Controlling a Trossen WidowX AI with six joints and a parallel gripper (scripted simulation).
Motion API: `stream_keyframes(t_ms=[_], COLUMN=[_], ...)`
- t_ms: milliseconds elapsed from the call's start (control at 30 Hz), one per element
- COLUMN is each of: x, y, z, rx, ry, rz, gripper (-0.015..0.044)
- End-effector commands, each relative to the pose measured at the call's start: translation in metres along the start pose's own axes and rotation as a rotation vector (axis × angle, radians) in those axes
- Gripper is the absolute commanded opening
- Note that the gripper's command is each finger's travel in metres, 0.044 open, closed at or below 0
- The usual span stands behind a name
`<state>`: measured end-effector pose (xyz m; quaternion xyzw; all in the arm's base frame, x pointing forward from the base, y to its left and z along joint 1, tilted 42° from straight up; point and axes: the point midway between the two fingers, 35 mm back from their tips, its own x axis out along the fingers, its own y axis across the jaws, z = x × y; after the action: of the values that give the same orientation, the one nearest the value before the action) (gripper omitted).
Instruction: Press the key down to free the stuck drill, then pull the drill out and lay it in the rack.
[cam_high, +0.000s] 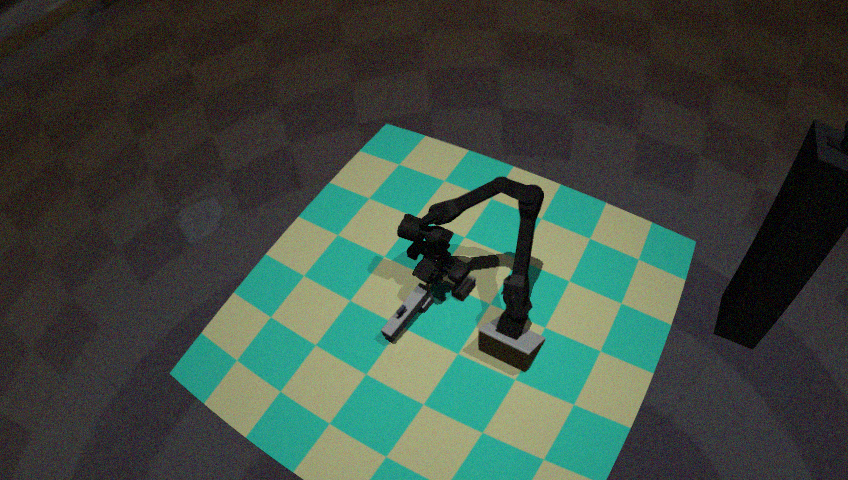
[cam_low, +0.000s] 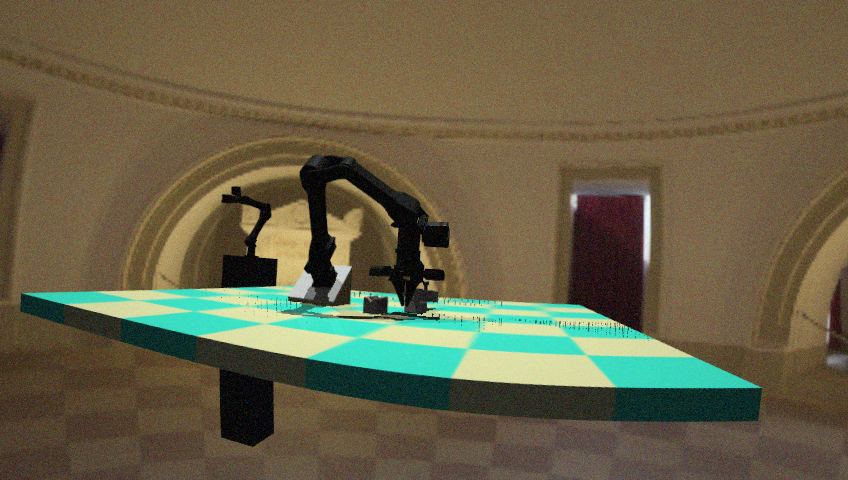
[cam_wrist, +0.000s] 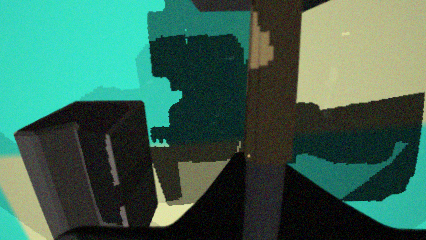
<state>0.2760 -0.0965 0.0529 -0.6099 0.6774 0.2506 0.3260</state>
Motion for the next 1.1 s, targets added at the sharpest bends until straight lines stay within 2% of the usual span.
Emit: stream_keyframes(t_ms=[0,467,1067], x=[0.000,0.001,0.005], y=[0.000,0.000,0.000], z=[0.002,0.005,0.013], rx=[-0.002,-0.005,-0.005], ry=[-0.001,0.000,0.000], rz=[0.000,-0.004,-0.004], gripper=[0.0079,0.0440,0.0440])
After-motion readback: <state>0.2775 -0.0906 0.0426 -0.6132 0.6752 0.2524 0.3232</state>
